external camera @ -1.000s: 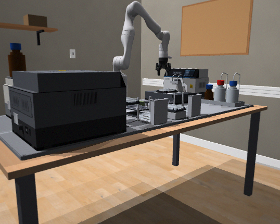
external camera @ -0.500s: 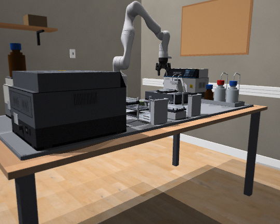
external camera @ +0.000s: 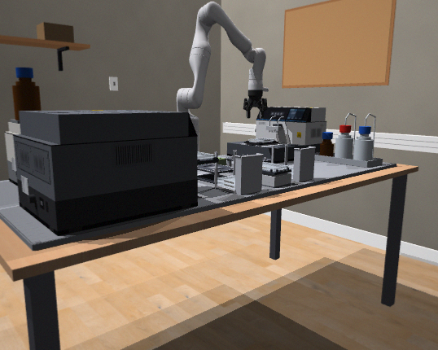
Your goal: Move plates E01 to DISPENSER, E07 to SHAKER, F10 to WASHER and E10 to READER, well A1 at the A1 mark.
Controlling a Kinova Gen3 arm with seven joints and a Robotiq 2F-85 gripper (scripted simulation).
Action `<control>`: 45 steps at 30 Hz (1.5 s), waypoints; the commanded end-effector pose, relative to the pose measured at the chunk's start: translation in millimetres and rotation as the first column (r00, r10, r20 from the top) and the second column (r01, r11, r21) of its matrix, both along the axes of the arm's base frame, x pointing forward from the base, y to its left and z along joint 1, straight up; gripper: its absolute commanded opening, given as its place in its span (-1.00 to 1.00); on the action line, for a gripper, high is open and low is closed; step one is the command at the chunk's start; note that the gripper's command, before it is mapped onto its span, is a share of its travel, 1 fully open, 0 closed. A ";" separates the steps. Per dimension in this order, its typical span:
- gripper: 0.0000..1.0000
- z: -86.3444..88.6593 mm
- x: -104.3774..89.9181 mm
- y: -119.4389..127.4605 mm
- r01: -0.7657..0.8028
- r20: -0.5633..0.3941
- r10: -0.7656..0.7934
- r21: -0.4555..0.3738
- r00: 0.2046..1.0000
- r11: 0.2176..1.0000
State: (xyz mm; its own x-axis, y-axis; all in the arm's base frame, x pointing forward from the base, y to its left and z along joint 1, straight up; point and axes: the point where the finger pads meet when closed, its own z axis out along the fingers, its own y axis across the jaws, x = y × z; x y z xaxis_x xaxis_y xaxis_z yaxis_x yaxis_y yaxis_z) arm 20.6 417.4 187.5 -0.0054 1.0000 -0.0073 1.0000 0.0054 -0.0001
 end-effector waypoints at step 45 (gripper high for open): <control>1.00 -14.2 -0.3 56.7 0.000 0.000 0.000 0.002 1.000 1.000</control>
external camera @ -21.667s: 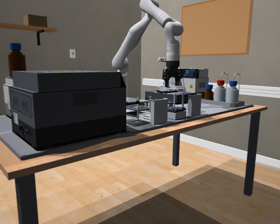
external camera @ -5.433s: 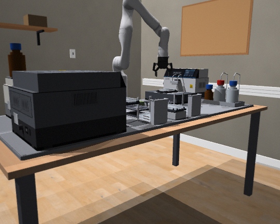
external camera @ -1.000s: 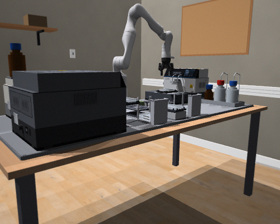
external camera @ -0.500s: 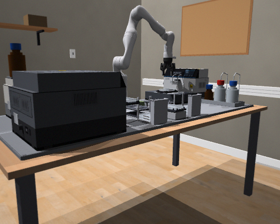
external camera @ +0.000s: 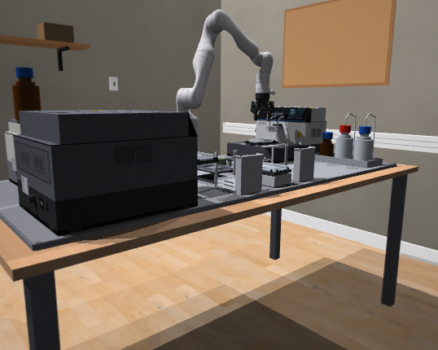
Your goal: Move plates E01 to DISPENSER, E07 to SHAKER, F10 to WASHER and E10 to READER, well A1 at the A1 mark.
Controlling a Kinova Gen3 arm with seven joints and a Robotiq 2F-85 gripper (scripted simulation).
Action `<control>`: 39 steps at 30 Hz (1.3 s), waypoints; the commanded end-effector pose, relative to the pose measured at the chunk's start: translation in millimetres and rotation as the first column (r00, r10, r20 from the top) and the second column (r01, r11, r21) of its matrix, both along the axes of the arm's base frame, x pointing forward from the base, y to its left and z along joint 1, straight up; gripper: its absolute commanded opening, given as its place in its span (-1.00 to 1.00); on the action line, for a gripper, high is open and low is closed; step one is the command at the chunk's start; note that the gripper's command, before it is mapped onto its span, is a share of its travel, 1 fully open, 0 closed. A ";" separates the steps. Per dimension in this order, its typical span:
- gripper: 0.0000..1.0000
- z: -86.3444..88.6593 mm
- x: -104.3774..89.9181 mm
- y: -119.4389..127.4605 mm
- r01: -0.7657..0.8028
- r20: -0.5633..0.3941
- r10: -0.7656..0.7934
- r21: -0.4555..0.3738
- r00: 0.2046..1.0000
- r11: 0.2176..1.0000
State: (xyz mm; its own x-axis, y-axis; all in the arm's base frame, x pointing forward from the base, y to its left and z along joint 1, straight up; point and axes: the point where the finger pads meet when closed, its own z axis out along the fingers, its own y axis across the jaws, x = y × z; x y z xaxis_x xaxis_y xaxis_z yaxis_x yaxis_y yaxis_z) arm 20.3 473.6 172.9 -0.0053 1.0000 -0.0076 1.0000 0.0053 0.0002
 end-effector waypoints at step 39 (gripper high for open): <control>1.00 -44.9 0.0 0.2 0.000 0.000 0.000 0.002 1.000 1.000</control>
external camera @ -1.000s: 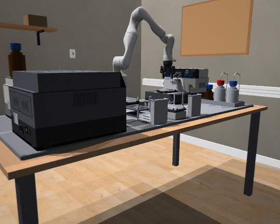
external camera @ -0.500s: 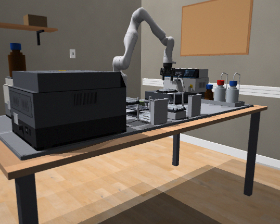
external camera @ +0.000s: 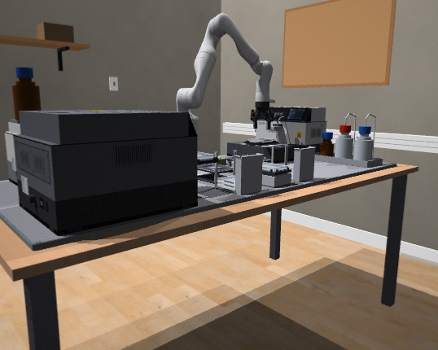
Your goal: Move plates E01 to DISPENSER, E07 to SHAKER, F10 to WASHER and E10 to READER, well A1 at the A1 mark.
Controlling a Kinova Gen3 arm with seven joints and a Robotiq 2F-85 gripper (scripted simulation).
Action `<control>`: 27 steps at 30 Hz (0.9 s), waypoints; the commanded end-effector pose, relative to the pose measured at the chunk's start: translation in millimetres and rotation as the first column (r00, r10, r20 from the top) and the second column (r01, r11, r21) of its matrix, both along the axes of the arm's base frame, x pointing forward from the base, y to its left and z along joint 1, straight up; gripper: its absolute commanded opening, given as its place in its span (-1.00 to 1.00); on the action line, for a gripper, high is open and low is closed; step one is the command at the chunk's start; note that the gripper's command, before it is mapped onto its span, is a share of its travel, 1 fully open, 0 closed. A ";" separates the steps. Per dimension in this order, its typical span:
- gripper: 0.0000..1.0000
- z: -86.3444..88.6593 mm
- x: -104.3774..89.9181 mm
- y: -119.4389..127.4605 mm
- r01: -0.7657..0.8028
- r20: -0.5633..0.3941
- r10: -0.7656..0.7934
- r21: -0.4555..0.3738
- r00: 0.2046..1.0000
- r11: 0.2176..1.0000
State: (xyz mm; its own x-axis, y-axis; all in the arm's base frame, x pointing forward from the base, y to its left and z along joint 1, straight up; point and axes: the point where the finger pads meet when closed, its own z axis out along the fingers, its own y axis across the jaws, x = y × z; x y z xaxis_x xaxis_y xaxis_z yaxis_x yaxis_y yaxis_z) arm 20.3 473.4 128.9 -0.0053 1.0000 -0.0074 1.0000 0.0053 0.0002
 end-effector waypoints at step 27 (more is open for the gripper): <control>1.00 -26.9 0.0 0.3 0.000 0.000 0.000 0.002 1.000 1.000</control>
State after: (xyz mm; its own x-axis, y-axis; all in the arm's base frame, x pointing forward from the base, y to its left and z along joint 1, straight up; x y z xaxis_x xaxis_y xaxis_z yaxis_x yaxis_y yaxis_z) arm 20.3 473.1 101.3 -0.0053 1.0000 -0.0073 1.0000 0.0053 0.0002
